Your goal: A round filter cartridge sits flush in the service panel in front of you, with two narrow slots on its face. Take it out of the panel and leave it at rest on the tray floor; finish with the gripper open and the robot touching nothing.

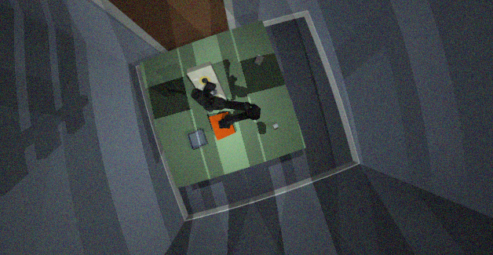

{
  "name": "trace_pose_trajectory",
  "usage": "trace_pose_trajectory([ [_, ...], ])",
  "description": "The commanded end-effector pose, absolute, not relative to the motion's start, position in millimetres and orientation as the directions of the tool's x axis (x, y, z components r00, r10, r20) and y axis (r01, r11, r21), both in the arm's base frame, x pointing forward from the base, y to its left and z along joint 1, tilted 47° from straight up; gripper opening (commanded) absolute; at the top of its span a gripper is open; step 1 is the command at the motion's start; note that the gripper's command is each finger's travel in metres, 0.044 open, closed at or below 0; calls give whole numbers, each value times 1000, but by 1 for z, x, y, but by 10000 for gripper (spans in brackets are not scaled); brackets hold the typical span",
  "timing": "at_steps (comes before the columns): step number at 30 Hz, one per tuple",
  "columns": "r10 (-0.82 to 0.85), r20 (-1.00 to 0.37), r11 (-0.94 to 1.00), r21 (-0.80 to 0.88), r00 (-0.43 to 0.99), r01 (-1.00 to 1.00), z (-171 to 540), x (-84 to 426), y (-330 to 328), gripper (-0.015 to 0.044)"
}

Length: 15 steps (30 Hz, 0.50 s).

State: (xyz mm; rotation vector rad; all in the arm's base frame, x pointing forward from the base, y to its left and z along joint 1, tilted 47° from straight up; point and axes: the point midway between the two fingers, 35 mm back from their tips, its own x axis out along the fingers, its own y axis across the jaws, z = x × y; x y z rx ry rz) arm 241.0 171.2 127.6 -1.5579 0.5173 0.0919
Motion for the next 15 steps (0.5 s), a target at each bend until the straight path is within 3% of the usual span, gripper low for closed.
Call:
trace_pose_trajectory([
  [1, -270, -372, 26, -925, 888, -379, 133, 242, 180, 156],
  [11, -263, -372, 35, -926, 890, -376, 180, 229, 227, 418],
  [15, -317, -429, 207, -902, 846, -380, 158, 229, 207, 313],
])
